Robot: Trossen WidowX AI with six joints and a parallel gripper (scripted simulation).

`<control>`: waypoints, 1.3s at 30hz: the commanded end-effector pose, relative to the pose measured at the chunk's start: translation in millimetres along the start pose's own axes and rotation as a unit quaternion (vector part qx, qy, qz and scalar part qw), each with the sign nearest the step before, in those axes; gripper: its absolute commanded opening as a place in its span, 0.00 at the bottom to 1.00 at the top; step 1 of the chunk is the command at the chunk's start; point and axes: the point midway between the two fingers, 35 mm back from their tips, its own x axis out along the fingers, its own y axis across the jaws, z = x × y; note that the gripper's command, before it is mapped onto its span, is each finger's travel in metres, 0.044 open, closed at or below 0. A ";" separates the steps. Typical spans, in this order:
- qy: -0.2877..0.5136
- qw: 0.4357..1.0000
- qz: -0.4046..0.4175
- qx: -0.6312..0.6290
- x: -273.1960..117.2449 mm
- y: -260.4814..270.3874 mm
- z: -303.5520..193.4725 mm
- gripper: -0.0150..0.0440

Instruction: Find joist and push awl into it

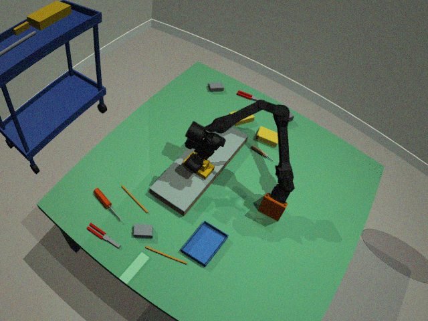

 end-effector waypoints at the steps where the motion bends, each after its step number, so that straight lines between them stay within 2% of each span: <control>1: 0.000 1.000 -0.005 0.001 0.5 -17.8 -0.8 0.25; 39: 0.000 1.000 -0.008 0.000 -0.7 -131.8 -0.6 0.25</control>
